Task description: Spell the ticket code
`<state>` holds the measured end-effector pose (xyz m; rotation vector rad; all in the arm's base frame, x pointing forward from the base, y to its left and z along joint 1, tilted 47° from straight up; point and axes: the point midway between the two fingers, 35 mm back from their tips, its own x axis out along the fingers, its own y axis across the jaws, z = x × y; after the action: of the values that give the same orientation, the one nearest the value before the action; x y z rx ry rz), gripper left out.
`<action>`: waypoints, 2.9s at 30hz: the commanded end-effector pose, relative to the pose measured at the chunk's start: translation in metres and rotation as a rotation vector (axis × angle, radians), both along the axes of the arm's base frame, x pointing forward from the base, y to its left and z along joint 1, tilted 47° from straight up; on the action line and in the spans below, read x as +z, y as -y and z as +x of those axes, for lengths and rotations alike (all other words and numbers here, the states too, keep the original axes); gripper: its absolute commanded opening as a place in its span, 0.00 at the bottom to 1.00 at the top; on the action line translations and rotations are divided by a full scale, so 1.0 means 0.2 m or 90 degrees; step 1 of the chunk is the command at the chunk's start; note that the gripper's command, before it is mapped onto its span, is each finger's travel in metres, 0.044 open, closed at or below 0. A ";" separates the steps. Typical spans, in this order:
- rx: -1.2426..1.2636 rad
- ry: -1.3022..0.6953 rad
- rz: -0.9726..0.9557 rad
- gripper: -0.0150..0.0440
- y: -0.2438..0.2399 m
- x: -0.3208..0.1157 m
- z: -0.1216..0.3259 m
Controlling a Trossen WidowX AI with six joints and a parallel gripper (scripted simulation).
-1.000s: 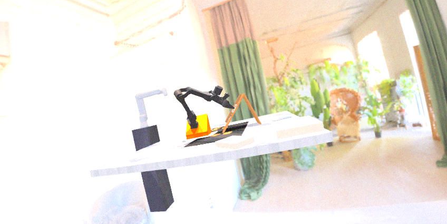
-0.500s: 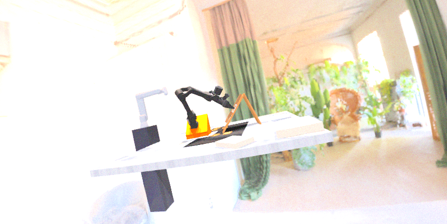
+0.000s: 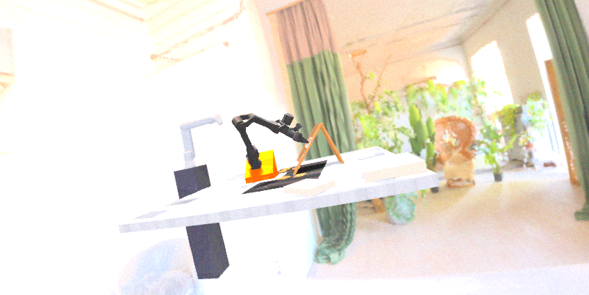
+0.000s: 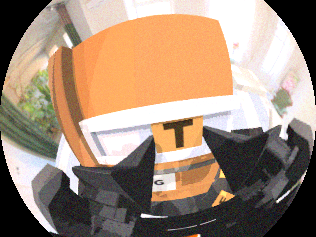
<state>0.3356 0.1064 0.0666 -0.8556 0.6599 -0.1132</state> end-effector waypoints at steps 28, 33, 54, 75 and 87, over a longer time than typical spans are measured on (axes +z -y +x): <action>-0.001 0.004 0.003 0.25 -0.07 -0.07 -0.01; -0.001 0.004 0.003 0.25 -0.08 -0.08 -0.02; -0.001 0.004 0.004 0.25 -0.13 -0.13 -0.03; -0.001 0.004 0.004 0.25 -0.17 -0.18 -0.04; -0.001 0.004 0.004 0.25 -0.20 -0.20 -0.04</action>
<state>0.3268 0.1437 0.0264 -0.8539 0.6602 -0.1122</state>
